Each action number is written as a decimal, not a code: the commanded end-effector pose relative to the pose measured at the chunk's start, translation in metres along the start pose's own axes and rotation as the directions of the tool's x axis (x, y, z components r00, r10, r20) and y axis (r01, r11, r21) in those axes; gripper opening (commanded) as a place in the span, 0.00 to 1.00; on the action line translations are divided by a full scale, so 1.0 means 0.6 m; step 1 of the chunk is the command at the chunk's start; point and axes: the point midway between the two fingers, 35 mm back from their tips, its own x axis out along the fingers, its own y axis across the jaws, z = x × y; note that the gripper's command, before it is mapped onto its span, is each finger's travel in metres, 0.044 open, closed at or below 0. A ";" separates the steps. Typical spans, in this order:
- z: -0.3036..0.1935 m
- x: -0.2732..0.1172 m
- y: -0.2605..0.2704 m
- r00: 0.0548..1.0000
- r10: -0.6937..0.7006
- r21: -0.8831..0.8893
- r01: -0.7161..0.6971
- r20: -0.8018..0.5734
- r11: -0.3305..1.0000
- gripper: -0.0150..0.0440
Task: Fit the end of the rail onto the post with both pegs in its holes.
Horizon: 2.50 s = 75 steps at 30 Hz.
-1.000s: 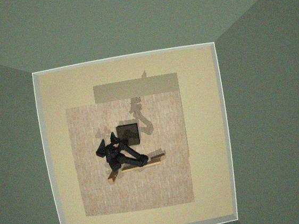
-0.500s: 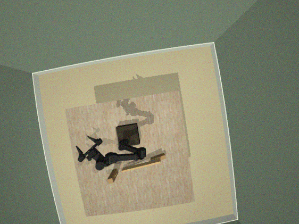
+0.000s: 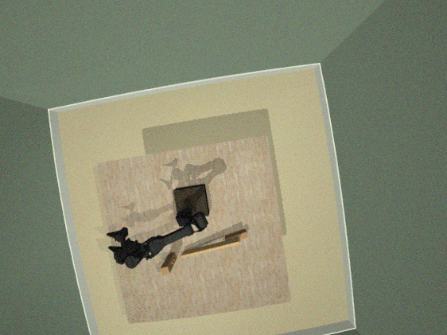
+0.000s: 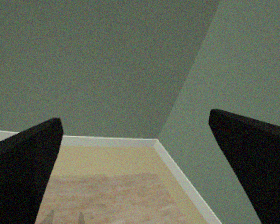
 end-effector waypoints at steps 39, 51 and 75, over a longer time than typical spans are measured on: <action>-0.331 -0.542 0.550 0.045 0.556 -0.525 0.272 -0.830 -0.806 1.00; -0.401 -0.589 0.521 0.020 0.381 -0.315 0.521 -0.924 -0.793 1.00; -0.452 -0.588 0.542 0.020 0.381 -0.315 0.521 -0.925 -0.793 1.00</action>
